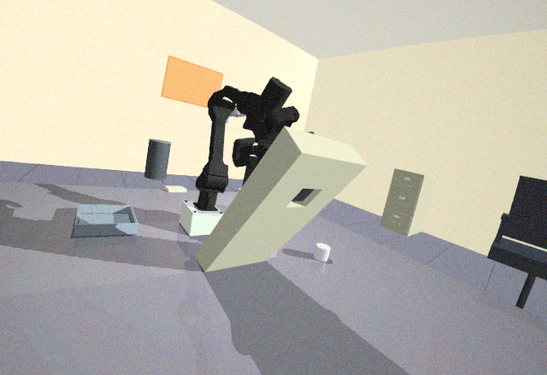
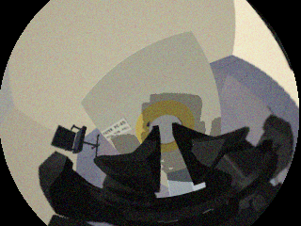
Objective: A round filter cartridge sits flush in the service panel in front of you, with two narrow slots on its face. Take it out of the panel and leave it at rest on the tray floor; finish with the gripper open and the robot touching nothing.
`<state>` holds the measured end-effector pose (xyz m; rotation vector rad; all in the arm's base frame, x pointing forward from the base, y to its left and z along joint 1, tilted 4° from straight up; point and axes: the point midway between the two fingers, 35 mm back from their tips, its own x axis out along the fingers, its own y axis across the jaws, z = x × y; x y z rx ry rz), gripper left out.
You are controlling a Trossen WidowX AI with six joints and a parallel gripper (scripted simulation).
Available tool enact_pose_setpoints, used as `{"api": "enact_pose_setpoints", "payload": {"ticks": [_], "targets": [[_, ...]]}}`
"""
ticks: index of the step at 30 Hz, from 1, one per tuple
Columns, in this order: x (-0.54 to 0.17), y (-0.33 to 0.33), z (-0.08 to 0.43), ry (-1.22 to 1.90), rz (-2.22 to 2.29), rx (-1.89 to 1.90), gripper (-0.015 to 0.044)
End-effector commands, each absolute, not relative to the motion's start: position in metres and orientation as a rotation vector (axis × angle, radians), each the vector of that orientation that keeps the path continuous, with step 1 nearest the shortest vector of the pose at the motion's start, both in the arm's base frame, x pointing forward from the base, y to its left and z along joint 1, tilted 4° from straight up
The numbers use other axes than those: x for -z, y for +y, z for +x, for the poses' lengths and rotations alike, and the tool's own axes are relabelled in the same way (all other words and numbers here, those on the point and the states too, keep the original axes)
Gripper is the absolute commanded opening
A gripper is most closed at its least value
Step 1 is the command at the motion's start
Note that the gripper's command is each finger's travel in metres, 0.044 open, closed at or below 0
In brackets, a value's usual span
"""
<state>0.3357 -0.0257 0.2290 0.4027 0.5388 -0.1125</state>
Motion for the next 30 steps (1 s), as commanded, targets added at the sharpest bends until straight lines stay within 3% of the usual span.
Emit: {"api": "enact_pose_setpoints", "payload": {"ticks": [1,19,30], "targets": [[-0.224,-0.025,0.341,0.542,0.542,0.148,0.0000],[-0.224,-0.025,0.340,0.492,1.146,0.320,0.0000],[-0.244,-0.027,0.313,0.502,1.076,0.302,0.0000]]}}
